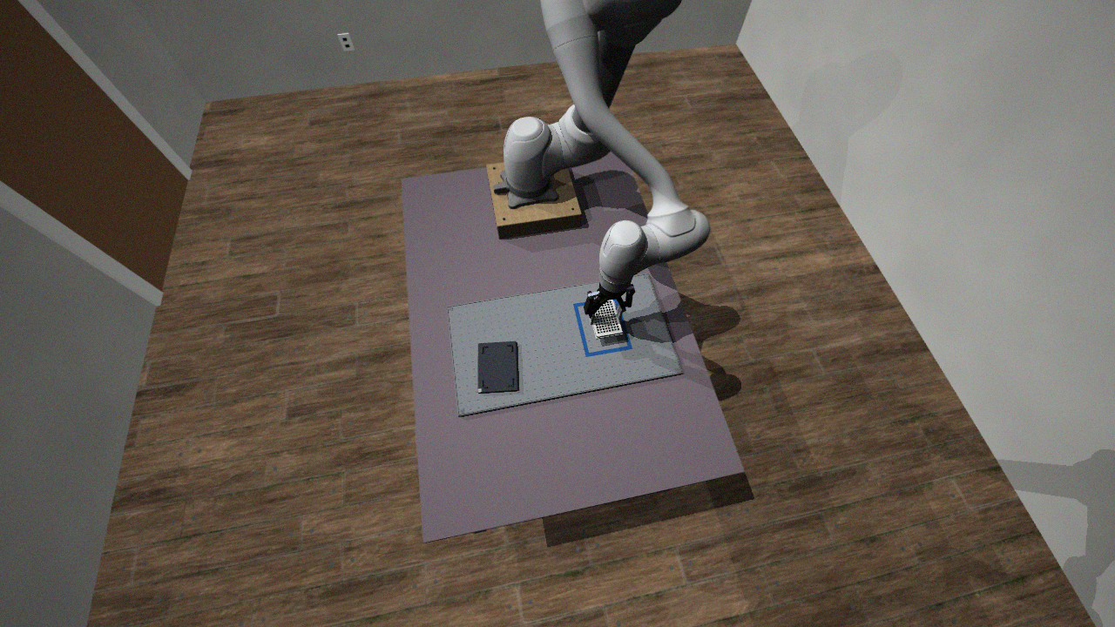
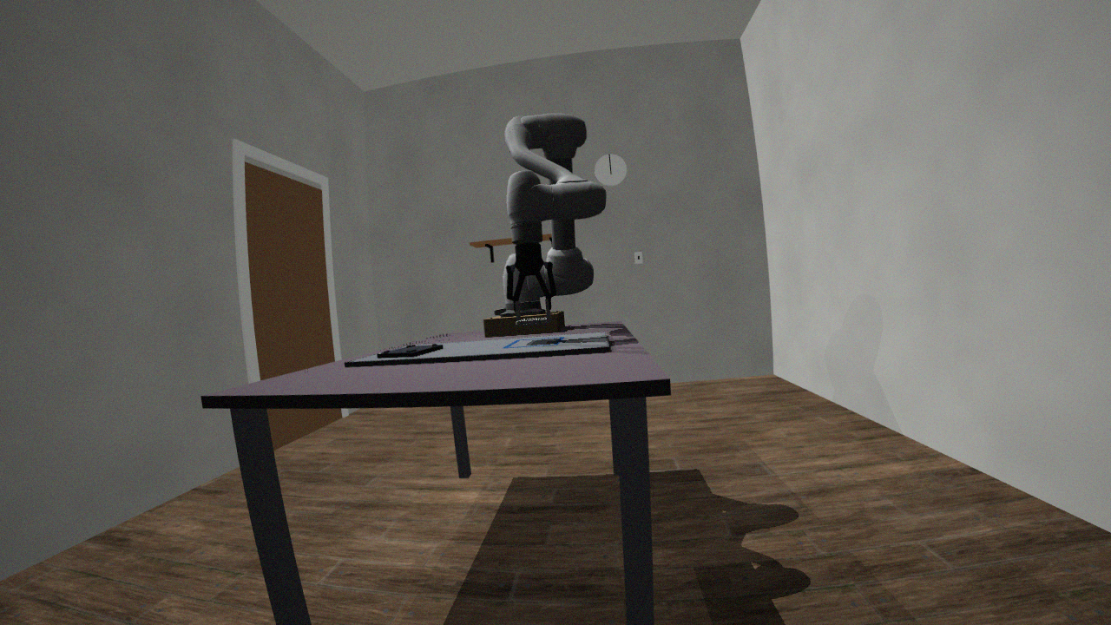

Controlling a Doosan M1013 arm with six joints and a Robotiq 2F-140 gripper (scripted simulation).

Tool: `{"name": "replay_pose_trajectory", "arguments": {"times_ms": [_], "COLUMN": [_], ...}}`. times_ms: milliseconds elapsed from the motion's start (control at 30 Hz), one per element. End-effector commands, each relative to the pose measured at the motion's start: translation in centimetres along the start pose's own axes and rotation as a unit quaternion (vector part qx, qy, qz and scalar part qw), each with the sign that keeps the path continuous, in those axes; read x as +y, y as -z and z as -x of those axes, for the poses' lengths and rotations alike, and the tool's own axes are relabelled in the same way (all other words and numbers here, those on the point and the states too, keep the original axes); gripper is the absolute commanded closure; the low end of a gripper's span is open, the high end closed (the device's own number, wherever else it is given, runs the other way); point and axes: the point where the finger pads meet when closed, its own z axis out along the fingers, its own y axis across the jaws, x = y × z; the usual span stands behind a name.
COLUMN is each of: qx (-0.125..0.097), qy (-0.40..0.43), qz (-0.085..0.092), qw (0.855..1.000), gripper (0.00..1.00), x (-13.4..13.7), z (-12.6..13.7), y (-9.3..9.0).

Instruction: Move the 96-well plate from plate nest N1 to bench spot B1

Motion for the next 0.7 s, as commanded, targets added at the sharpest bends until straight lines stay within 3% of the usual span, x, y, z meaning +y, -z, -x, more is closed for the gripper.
{"name": "replay_pose_trajectory", "arguments": {"times_ms": [0, 667], "qx": [-0.001, -0.001], "qy": [-0.003, -0.003], "qz": [-0.002, -0.002], "qw": [1.000, 1.000], "gripper": [1.00, 1.00], "x": [-0.2, -0.2], "z": [0.1, 0.2], "y": [-0.9, -3.9]}}
